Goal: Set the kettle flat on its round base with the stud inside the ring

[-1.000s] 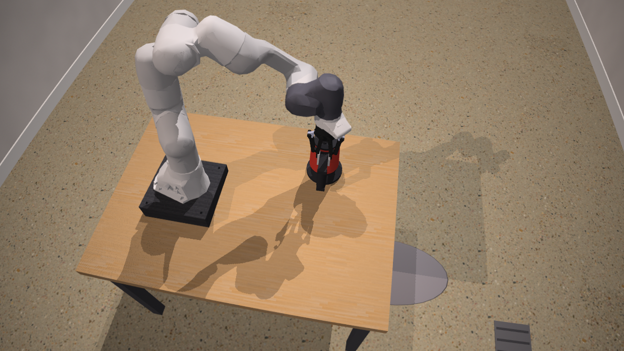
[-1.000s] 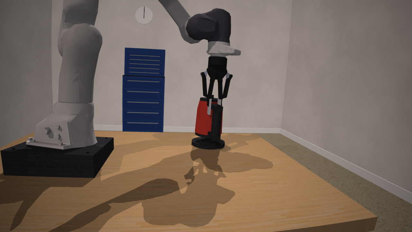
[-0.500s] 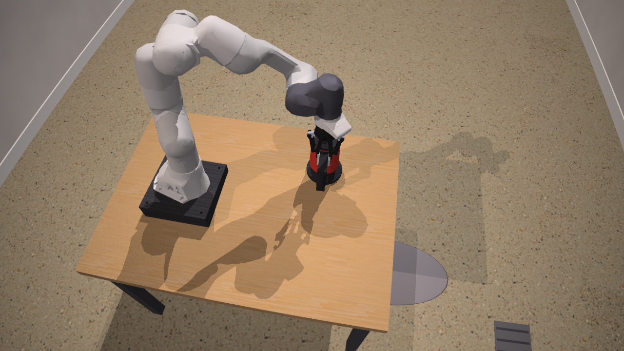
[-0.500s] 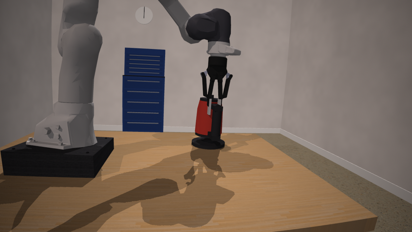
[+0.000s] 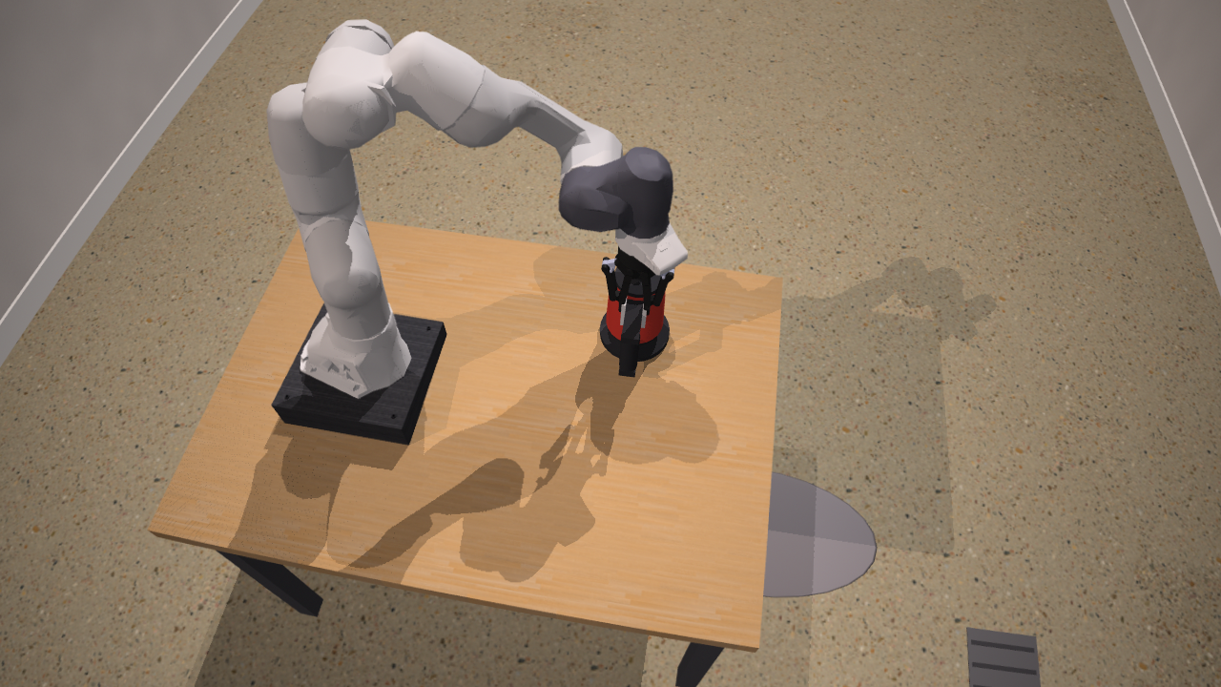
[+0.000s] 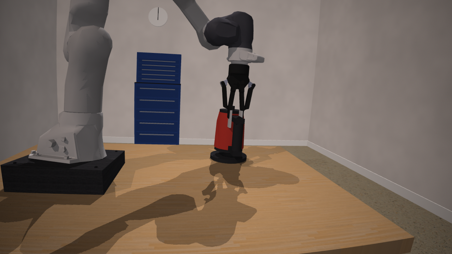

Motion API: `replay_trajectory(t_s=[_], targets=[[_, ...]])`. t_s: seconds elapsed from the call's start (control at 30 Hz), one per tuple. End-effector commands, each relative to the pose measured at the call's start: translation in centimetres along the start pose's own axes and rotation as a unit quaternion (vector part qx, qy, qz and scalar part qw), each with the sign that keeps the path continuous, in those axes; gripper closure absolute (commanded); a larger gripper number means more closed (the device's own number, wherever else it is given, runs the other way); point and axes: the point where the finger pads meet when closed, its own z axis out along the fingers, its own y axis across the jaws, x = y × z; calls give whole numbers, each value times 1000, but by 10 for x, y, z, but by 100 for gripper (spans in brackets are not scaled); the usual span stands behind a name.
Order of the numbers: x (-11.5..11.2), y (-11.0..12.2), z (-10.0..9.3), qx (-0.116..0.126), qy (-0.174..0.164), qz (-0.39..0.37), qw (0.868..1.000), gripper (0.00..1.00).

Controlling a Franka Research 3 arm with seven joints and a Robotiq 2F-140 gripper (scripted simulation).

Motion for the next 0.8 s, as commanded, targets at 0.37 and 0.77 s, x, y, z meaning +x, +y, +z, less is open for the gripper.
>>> replay_trajectory(t_s=[0.37,0.77], targets=[[-4,-5,7,8,-4,-2,1000,100],[-4,-5,7,8,-4,-2,1000,100]])
